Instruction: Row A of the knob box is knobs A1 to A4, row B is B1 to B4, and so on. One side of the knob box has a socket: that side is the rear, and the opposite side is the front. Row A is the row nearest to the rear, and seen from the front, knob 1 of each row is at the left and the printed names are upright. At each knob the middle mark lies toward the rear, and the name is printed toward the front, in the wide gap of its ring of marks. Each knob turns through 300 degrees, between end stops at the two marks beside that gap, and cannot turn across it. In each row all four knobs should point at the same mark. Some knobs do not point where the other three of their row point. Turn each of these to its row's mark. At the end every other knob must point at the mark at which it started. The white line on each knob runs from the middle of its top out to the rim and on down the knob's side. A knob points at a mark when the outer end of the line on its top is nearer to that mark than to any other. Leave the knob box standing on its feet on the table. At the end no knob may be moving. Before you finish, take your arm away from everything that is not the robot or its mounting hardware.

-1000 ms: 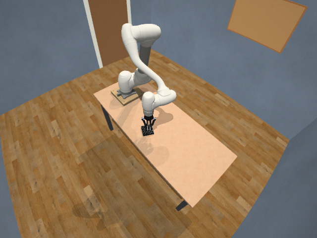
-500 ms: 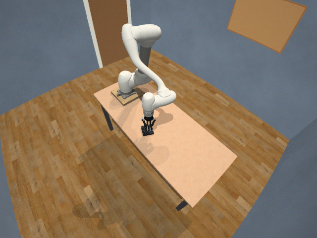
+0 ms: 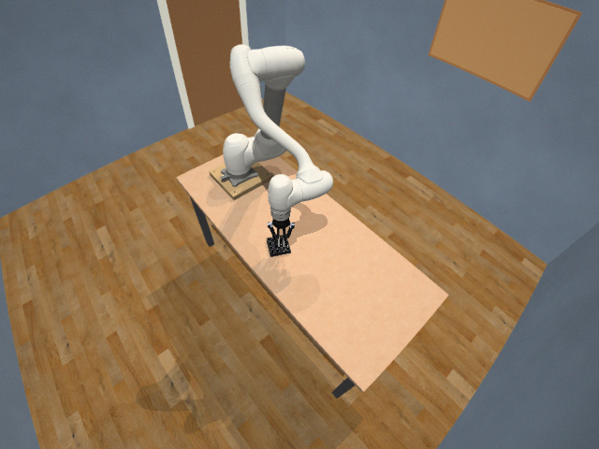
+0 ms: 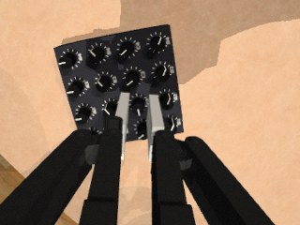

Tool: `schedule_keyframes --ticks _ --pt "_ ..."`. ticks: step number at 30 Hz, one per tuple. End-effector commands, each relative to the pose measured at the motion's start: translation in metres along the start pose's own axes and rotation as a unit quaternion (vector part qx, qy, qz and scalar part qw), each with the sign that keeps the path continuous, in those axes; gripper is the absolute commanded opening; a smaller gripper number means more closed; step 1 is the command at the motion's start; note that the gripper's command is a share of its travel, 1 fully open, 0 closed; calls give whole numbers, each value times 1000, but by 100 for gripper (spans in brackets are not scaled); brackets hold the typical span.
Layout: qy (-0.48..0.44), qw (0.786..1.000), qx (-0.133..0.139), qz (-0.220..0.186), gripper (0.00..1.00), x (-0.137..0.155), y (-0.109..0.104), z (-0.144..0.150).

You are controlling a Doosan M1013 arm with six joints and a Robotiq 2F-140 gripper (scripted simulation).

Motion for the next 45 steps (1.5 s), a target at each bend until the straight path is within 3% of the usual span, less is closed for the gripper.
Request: schedule_keyframes --ticks 1,20,21,45 --pt "2 1000 0 3 12 -3 4 0" --pt "2 1000 0 3 12 -3 4 0" --pt "2 1000 0 3 5 -3 4 0" --pt "2 1000 0 3 5 -3 4 0"
Point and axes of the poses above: the point where the finger pads meet when closed, its own y axis out along the fingers, its own z axis across the jaws, x = y × z, the point moved 5 cm from there along -y, back along the fingers, and after that the axes turned 5 degrees about y, right-handed, at the moved point
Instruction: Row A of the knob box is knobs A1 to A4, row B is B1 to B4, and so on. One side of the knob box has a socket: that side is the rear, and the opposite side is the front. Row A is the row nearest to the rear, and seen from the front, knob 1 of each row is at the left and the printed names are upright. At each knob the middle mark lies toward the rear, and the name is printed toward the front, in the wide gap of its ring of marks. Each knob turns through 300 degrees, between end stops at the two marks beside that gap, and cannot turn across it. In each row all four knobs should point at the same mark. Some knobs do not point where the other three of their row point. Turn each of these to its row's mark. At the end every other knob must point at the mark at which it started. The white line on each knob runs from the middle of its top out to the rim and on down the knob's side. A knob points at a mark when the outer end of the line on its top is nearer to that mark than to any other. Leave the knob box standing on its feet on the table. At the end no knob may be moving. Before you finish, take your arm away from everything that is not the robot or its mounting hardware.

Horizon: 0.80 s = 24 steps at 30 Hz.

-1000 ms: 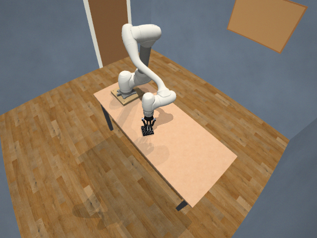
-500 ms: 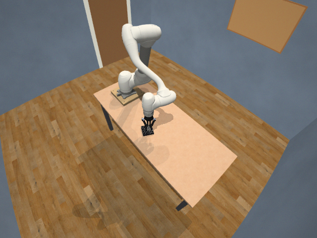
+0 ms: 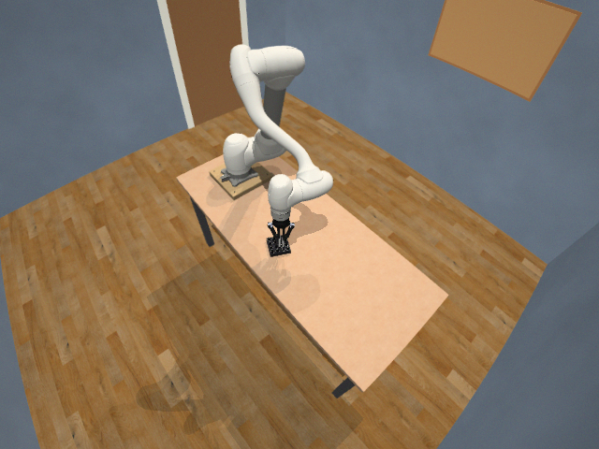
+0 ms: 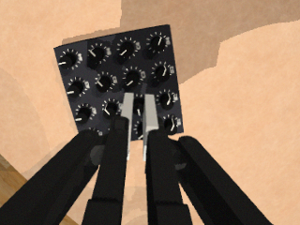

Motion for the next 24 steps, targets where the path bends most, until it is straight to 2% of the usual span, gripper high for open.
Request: schedule_keyframes --ticks 1,24 --pt "2 1000 0 3 5 -3 4 1" --pt "42 999 0 3 5 -3 4 1"
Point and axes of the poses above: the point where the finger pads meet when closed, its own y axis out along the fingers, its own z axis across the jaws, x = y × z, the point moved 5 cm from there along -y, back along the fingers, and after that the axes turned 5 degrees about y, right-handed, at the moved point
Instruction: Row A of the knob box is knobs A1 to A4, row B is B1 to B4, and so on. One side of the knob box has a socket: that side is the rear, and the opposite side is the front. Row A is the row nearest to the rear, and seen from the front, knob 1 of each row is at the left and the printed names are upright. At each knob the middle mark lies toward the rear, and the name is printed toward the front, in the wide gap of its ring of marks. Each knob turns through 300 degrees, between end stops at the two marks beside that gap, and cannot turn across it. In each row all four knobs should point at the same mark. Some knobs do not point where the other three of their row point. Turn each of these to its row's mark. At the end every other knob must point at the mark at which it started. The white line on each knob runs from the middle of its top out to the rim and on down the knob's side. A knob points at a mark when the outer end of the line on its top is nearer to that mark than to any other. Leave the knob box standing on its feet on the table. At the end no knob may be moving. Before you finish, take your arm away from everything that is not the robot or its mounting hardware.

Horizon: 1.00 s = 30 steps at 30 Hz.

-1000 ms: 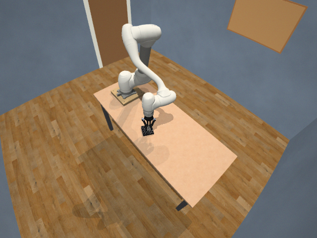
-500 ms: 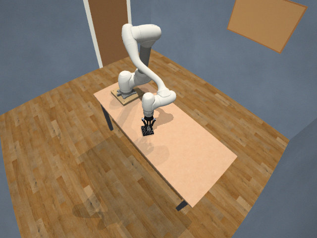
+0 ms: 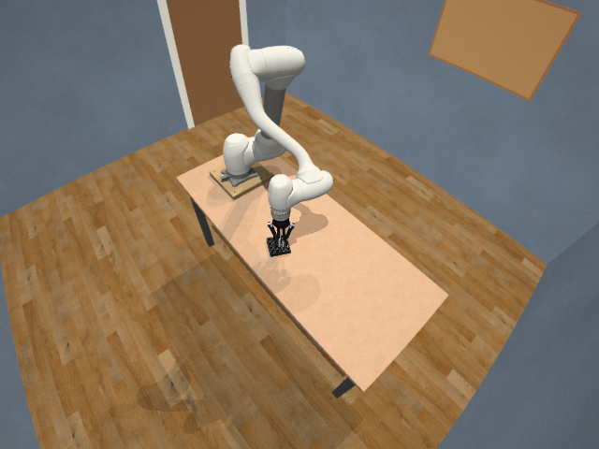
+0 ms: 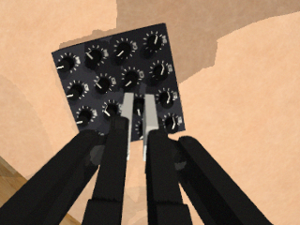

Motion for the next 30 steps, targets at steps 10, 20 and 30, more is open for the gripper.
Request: schedule_keyframes --ticks 10,20,30 --pt "97 995 0 3 5 -3 4 0" --pt "209 978 -1 3 5 -3 4 0" --pt "313 950 -1 3 5 -3 4 0"
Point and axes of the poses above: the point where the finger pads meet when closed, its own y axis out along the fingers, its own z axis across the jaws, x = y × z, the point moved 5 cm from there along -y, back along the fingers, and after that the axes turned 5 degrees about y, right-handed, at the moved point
